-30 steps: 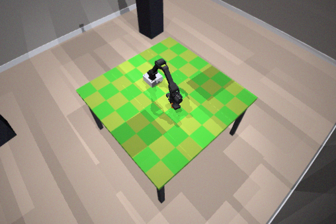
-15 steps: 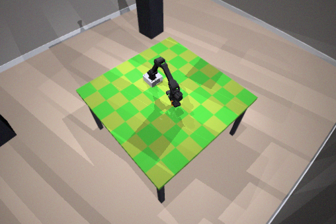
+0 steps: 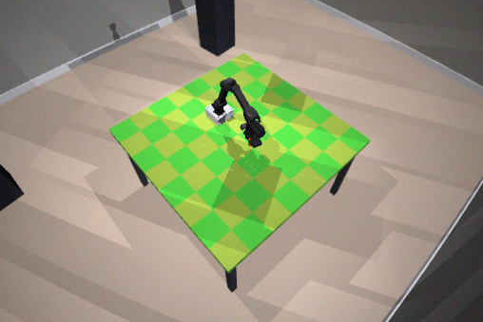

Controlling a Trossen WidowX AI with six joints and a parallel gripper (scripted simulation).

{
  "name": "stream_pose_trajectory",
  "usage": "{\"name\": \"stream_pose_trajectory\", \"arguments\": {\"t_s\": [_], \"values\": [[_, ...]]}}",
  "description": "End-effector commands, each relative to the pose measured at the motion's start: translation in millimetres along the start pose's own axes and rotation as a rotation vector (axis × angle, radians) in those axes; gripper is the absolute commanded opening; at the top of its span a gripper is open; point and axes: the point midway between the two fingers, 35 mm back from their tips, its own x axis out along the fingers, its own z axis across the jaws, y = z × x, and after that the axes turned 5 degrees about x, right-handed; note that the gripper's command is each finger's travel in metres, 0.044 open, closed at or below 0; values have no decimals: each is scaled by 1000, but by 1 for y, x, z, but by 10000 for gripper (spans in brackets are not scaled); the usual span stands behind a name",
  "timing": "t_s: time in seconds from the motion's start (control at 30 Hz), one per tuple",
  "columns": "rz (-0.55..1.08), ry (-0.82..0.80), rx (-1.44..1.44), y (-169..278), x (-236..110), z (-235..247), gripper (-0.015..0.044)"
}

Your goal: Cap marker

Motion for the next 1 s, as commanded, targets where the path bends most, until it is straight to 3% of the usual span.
{"name": "stream_pose_trajectory", "arguments": {"t_s": [0.0,0.73,0.97], "values": [[2,-11,1,-9,-5,13,0],[-3,-18,1,-53,-43,91,0],[-4,-19,1,-55,-41,97,0]]}}
